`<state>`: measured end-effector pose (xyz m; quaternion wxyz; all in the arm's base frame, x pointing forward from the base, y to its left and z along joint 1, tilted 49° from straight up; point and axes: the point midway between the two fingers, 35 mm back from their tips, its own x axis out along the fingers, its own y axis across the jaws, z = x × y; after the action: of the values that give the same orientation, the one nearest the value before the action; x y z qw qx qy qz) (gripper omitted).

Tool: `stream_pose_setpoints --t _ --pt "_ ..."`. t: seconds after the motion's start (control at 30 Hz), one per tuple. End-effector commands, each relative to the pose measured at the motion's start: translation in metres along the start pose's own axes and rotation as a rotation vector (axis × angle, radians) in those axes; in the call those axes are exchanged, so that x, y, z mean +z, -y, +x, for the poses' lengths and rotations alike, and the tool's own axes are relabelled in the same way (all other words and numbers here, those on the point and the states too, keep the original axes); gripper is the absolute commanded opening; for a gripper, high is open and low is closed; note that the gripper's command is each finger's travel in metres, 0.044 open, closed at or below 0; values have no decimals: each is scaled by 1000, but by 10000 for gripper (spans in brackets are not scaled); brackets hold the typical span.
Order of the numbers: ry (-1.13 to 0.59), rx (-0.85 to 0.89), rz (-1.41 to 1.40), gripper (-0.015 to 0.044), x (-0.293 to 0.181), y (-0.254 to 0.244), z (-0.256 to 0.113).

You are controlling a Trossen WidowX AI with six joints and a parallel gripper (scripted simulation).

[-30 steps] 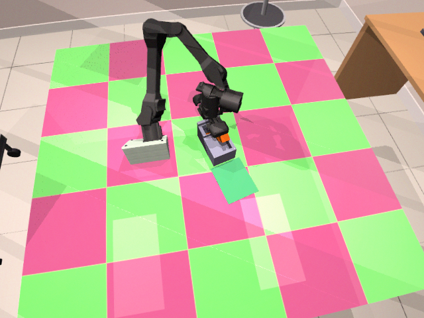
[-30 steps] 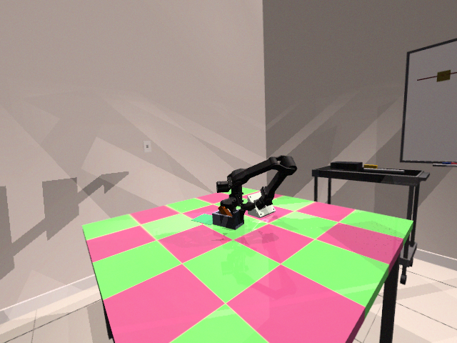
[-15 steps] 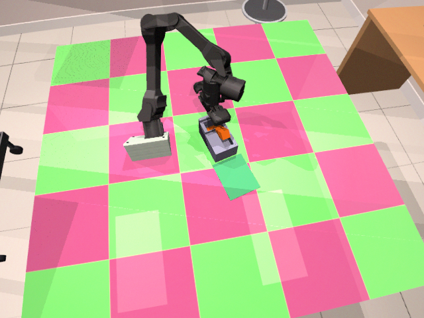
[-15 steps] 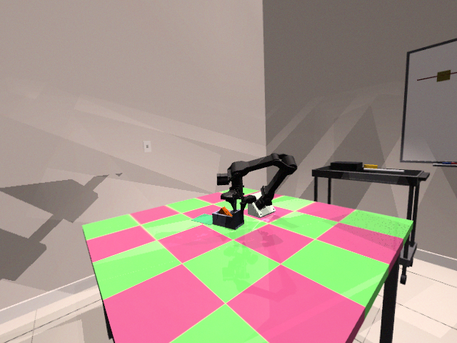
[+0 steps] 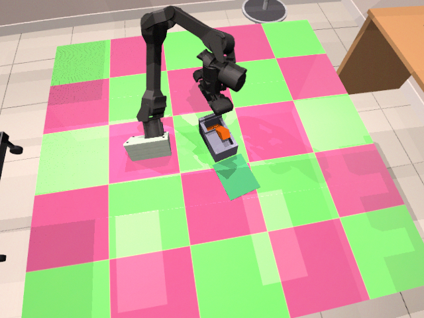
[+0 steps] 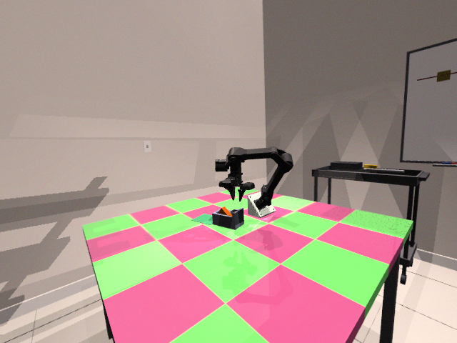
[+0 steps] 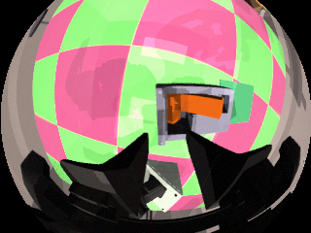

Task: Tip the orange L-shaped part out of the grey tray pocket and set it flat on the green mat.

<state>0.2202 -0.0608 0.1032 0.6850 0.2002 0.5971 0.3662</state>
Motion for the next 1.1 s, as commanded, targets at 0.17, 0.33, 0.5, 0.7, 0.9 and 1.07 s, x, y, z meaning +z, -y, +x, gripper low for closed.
stream_pose_setpoints --t 0.17,0.33,0.5,0.7,0.9,1.07 --pt "2 -3 3 180 0 0 0" --pt "2 -3 3 180 0 0 0" --pt "2 -3 3 180 0 0 0" --pt "1 -2 247 280 3 12 -2" --pt "-3 -1 829 280 7 39 -4" --pt "-8 -2 1327 280 9 64 -4"
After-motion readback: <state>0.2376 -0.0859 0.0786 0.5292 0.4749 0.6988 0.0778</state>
